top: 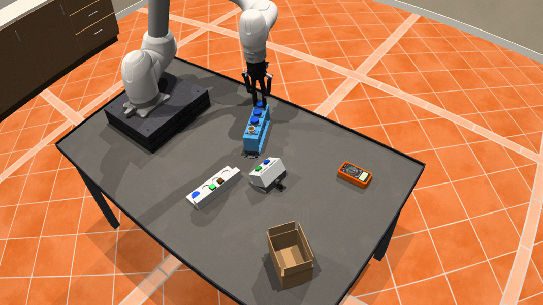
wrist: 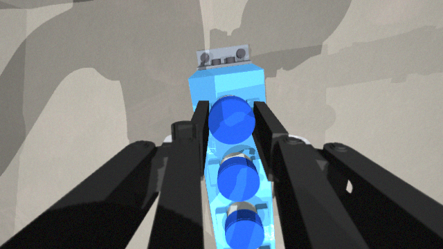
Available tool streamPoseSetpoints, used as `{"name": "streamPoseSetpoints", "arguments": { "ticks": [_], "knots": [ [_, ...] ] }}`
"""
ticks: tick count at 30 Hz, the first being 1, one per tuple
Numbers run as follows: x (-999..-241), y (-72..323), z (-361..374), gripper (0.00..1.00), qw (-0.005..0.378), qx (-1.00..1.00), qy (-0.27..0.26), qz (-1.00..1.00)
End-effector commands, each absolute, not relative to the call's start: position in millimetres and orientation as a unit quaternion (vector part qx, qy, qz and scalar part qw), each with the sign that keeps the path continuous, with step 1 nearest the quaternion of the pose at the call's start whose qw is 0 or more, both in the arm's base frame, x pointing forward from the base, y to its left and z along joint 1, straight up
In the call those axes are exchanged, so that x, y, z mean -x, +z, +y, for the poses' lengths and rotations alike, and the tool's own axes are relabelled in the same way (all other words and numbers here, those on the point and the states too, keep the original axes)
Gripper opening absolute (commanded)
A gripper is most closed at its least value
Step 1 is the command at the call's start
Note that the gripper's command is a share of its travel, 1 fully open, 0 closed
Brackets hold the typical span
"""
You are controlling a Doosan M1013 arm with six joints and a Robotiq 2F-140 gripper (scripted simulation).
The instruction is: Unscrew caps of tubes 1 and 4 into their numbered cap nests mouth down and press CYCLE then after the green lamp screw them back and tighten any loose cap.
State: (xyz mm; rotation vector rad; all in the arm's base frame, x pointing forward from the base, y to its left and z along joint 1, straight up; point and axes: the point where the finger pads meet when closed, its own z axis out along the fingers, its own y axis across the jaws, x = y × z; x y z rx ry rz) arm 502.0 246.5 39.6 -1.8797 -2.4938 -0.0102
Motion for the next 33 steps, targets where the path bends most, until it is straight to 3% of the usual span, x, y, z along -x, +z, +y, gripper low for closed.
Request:
{"name": "streamPoseSetpoints", "arguments": {
  "ticks": [1,12,13,23,33],
  "knots": [
    [-502.5,40.2,246.8,0.3,0.004,0.673,0.0,-0.739],
    [-502.5,39.9,246.8,0.3,0.004,0.743,0.001,-0.67],
    [-502.5,39.3,246.9,0.41,0.004,0.743,0.001,-0.67],
    [-502.5,39.3,246.9,0.41,0.004,0.743,0.001,-0.67],
    [-502.5,39.8,246.9,0.41,0.003,0.506,0.0,-0.863]
  ]
}}
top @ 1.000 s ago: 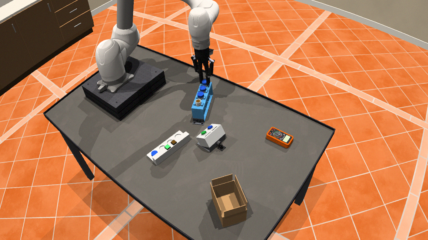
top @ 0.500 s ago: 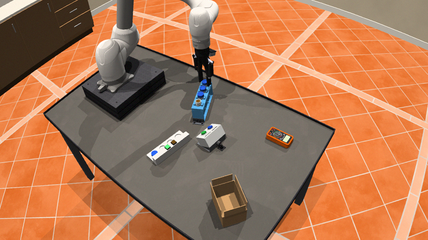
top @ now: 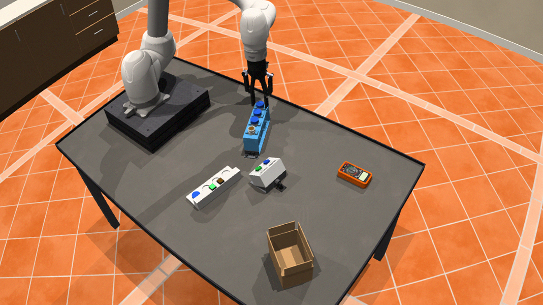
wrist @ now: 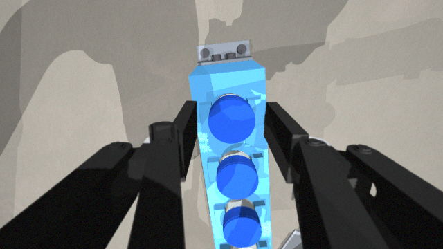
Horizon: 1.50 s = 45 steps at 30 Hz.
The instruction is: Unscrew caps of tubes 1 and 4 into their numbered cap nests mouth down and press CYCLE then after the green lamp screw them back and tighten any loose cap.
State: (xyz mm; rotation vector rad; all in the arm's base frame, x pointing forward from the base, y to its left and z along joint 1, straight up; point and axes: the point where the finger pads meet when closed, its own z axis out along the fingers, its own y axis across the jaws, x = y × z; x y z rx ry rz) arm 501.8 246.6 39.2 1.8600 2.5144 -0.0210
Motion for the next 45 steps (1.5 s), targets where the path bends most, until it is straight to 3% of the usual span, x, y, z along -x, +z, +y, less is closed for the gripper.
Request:
{"name": "streamPoseSetpoints", "arguments": {
  "ticks": [1,7,13,14,28,45],
  "knots": [
    [-502.5,39.8,246.9,0.41,-0.003,-0.478,0.0,0.879],
    [-502.5,39.8,246.9,0.41,-0.004,-0.308,0.001,0.951],
    [-502.5,39.8,246.8,0.41,-0.004,-0.308,0.001,0.951],
    [-502.5,39.8,246.8,0.3,-0.004,-0.308,0.001,0.951],
    [-502.4,39.8,246.8,0.3,-0.003,-0.308,0.001,0.951],
    [-502.5,39.6,246.8,0.3,-0.004,-0.635,0.0,0.772]
  ]
}}
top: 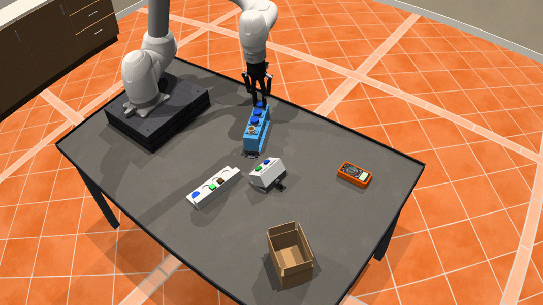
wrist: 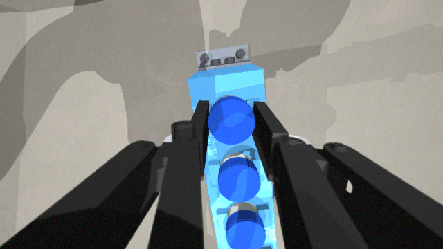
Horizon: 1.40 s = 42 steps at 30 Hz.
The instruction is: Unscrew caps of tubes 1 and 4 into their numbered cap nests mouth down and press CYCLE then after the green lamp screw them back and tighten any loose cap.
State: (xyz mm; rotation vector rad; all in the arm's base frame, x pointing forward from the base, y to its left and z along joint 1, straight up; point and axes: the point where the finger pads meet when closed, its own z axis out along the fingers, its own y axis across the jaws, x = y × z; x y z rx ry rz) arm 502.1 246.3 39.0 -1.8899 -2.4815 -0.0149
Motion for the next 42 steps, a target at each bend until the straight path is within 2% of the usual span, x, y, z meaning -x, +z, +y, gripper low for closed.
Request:
{"name": "streamPoseSetpoints", "arguments": {
  "ticks": [1,6,11,12,24,31,33,42],
  "knots": [
    [-502.5,39.6,246.8,0.3,0.004,0.655,0.0,-0.756],
    [-502.5,39.4,246.8,0.3,0.004,0.743,0.001,-0.67],
    [-502.5,39.4,246.8,0.3,0.004,0.743,0.001,-0.67],
    [-502.5,38.7,246.8,0.41,0.004,0.743,0.001,-0.67],
    [-502.5,38.8,246.8,0.41,0.004,0.743,0.001,-0.67],
    [-502.5,39.2,246.8,0.41,0.003,0.556,0.0,-0.831],
    [-502.5,39.2,246.8,0.41,0.003,0.556,0.0,-0.831],
    [-502.5,39.2,246.8,0.41,0.004,0.308,-0.001,-0.951]
  ]
}}
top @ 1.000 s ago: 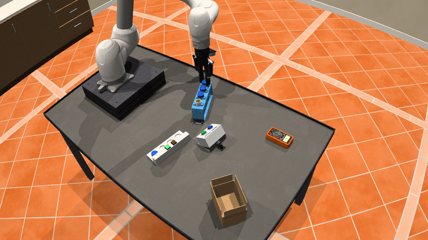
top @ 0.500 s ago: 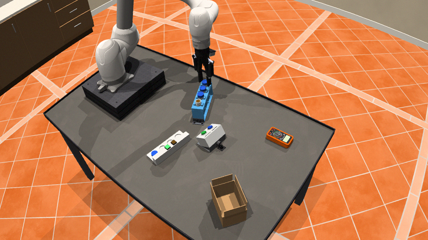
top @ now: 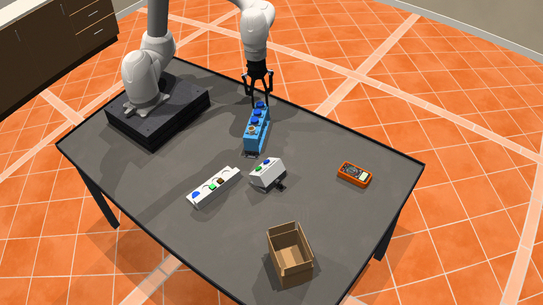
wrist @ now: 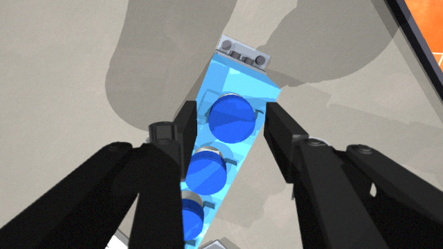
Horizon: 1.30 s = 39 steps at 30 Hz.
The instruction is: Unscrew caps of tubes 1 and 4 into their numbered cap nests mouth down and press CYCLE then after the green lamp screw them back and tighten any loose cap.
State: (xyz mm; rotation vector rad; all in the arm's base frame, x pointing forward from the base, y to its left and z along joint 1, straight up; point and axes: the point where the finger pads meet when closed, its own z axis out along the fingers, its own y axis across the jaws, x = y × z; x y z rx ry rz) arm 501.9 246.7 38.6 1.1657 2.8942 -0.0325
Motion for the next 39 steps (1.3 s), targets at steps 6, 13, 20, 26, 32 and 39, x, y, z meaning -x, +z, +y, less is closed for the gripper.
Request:
{"name": "streamPoseSetpoints", "arguments": {
  "ticks": [6,13,20,26,32,39],
  "knots": [
    [-502.5,39.2,246.9,0.3,-0.004,-0.308,0.001,0.951],
    [-502.5,39.3,246.8,0.3,-0.004,-0.308,0.001,0.951],
    [-502.5,39.3,246.8,0.3,-0.004,-0.308,0.001,0.951],
    [-502.5,39.2,246.8,0.3,-0.004,-0.402,0.001,0.916],
    [-502.5,39.2,246.8,0.3,-0.004,-0.534,0.0,0.845],
    [-502.5,39.0,246.7,0.3,-0.004,-0.673,0.0,0.739]
  ]
}}
